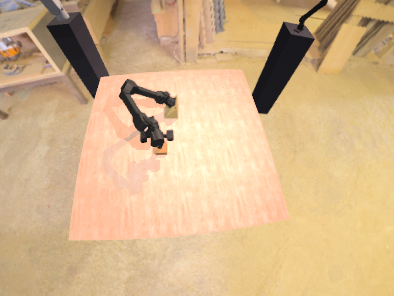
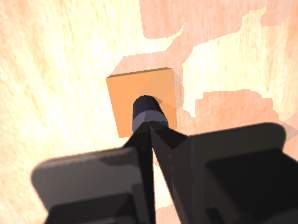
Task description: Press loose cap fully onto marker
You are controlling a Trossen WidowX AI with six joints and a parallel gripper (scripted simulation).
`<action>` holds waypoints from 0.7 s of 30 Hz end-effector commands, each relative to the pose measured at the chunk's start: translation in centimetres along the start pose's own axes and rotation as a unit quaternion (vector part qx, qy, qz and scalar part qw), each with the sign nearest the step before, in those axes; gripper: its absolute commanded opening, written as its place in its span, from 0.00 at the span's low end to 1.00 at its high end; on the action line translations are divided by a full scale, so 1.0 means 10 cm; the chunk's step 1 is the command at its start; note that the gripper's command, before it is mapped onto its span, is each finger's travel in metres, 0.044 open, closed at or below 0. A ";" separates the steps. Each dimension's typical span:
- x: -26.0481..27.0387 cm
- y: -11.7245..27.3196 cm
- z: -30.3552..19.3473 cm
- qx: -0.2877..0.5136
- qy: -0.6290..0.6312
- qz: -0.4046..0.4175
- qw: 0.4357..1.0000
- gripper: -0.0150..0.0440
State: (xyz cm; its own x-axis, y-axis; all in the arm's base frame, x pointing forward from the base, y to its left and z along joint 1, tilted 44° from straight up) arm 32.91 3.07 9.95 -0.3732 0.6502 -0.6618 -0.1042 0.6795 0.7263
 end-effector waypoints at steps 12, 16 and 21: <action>0.02 0.87 -0.01 -0.020 0.052 -0.005 0.998 0.25; 0.02 0.90 -0.01 -0.021 0.053 -0.005 0.998 0.30; 0.02 0.90 -0.01 -0.021 0.053 -0.005 0.998 0.52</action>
State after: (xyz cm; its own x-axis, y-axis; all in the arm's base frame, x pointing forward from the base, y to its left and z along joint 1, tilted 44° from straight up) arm 31.82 9.11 16.22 -0.4710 0.5967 -0.6497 -0.1474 0.6729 0.7249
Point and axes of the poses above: the point midway between the two fingers, 35 mm back from their tips, its own y axis back along the fingers, its own x axis across the jaws, z = x × y, the point moved 1 cm from there along y, back along the fingers, and after that the axes turned 15 degrees about y, right-handed, at the moved point
